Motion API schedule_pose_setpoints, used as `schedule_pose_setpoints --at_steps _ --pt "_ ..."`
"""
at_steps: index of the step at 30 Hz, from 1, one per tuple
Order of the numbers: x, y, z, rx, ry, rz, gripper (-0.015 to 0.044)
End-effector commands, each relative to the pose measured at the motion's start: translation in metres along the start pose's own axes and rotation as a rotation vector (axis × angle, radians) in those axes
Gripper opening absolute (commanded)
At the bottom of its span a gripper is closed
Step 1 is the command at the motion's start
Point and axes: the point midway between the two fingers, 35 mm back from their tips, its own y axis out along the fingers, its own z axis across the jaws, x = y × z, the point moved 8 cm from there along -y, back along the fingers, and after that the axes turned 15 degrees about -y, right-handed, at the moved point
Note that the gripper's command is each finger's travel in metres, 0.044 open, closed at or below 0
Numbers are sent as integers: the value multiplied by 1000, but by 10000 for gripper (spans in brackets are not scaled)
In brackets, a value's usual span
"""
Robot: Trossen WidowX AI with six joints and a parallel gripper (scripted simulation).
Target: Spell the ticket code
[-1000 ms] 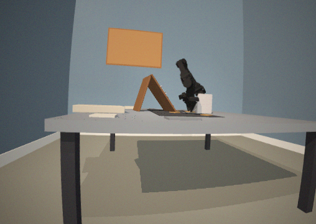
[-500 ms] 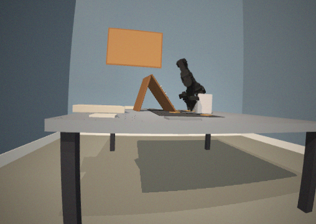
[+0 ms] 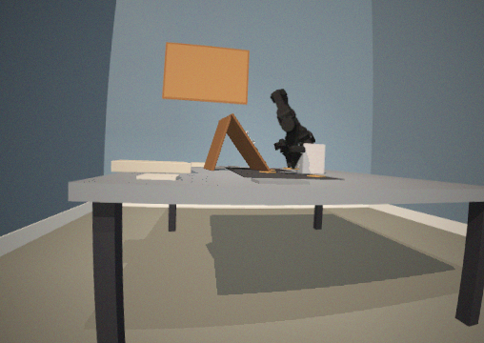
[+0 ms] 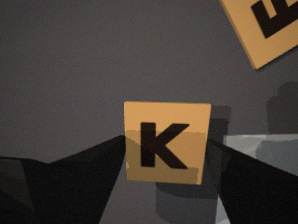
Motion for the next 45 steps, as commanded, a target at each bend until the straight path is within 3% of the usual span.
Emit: schedule_pose_setpoints --at_steps 1,13,28,45 --pt "1 -3 0 6 6 0 0" --pt "1 -5 -1 8 -10 -18 0" --pt "33 -44 -18 75 -188 -463 0" --pt "51 -100 -65 -107 -251 -888 0"
